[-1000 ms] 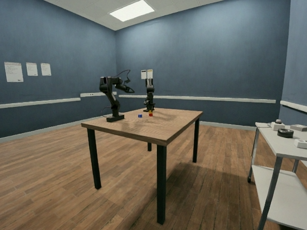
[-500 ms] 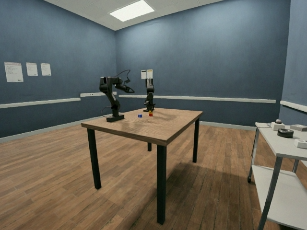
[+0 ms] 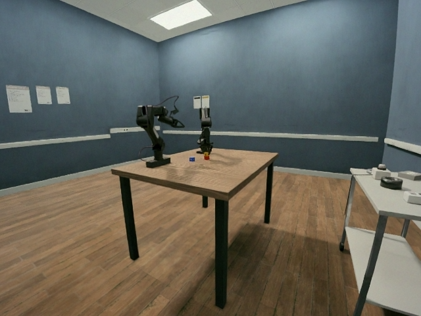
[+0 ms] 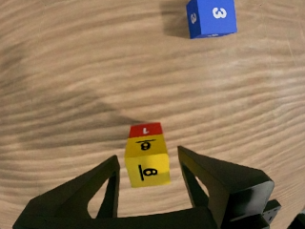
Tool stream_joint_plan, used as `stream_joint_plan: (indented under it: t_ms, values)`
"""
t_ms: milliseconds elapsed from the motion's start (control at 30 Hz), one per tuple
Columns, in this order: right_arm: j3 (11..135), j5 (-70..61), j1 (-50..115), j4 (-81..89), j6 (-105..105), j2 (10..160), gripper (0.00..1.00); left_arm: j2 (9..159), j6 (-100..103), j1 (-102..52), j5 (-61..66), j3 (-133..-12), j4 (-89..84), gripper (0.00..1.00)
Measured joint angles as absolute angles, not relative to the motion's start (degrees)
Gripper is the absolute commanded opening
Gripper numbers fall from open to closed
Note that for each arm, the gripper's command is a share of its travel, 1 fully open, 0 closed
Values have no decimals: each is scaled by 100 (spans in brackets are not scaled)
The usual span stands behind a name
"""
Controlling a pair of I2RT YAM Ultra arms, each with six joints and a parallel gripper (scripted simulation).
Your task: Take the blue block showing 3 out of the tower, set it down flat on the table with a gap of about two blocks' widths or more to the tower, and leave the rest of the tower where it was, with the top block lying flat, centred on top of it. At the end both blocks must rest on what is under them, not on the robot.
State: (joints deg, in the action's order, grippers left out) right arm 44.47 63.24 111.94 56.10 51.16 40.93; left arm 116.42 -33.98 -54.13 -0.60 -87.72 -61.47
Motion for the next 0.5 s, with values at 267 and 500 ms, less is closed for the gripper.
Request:
stream_joint_plan:
  t_ms: [267, 500]
  values:
    - [4447, 6324, 11194, 5610, 5116, 4093, 100, 11524, -3389, -5452, -60, -8812, -6246, 56]
    - [4447, 6324, 11194, 5610, 5116, 4093, 100, 11467, -3389, -5459, -60, -9065, -6477, 78]
